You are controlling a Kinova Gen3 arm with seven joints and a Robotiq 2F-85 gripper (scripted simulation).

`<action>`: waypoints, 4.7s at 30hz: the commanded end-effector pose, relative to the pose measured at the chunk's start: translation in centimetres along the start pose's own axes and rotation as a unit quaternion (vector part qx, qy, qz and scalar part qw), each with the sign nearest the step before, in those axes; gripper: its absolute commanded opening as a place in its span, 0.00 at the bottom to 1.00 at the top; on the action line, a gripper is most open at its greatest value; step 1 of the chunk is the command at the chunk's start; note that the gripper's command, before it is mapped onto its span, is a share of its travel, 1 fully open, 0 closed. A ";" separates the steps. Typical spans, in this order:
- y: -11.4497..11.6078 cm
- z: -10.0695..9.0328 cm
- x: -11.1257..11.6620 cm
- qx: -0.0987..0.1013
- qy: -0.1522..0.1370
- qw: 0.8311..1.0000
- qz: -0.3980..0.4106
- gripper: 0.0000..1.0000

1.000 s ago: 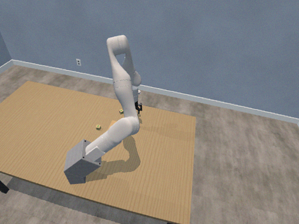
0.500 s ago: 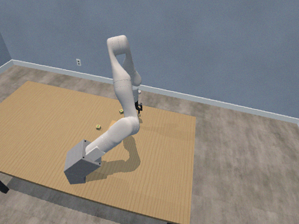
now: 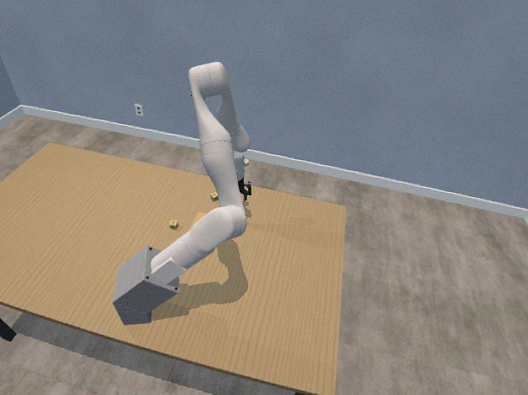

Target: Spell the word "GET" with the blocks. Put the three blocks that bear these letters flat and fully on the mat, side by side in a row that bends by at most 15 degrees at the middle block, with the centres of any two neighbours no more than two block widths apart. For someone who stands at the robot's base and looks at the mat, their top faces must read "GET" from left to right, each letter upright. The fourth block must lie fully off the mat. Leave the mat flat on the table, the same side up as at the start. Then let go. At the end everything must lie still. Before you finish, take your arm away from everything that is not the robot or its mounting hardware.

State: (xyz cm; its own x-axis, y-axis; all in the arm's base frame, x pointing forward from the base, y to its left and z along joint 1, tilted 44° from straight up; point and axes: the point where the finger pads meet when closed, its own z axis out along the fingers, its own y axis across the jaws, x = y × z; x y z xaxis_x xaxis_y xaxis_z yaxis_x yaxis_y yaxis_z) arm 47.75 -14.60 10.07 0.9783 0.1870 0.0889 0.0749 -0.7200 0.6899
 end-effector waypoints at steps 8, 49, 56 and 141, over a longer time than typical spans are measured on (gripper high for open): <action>0.0 -0.1 0.1 0.000 0.001 1.000 0.000 1.00; 0.1 -2.3 5.7 -0.001 0.000 0.975 -0.224 1.00; 0.1 1.3 5.5 0.000 -0.001 0.975 -0.223 0.67; 0.1 6.2 5.7 0.000 -0.001 0.974 -0.225 0.67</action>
State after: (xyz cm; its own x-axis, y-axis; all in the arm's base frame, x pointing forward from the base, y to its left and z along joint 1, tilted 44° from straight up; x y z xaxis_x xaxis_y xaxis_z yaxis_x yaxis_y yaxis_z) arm 54.57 -17.42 6.33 0.8454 0.4857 -0.2220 0.4973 -0.5643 0.6590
